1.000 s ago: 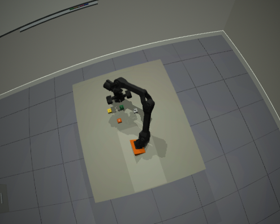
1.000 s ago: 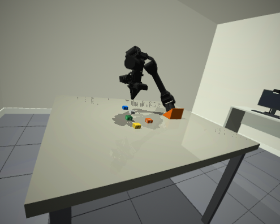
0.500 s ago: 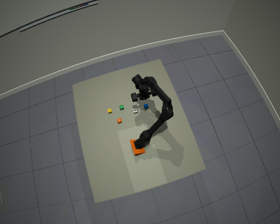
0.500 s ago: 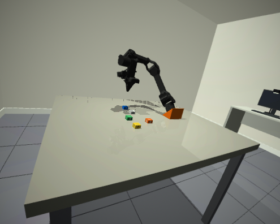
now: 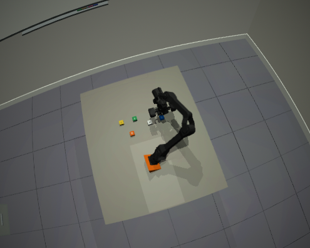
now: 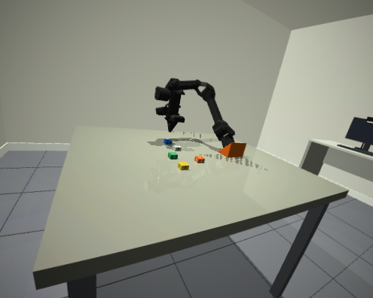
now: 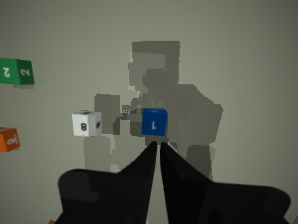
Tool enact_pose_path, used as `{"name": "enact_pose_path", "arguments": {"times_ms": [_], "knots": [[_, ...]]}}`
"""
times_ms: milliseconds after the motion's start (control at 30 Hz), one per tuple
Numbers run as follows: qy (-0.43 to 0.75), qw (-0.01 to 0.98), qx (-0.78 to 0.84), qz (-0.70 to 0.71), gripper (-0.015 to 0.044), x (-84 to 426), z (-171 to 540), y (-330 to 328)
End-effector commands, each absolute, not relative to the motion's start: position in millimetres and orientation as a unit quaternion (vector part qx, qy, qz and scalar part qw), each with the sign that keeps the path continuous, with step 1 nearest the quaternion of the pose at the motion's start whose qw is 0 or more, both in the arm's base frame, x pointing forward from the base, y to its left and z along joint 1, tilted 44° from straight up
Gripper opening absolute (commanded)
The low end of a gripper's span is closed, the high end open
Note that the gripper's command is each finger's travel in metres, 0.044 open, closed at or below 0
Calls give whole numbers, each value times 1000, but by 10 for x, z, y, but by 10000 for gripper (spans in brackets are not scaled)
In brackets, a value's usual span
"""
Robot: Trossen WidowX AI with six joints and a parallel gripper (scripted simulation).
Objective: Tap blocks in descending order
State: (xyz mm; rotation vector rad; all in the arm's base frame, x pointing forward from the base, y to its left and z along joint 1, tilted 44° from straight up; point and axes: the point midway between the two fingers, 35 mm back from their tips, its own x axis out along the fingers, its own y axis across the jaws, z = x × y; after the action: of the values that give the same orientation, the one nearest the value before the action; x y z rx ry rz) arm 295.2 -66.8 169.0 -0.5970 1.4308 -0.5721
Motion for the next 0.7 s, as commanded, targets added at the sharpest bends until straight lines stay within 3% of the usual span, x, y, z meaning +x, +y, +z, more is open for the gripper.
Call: {"name": "enact_pose_path", "arguments": {"times_ms": [0, 667], "knots": [[638, 675, -268, -257, 20, 2937, 1551, -810], [638, 675, -268, -257, 20, 2952, 1353, -1002]]}}
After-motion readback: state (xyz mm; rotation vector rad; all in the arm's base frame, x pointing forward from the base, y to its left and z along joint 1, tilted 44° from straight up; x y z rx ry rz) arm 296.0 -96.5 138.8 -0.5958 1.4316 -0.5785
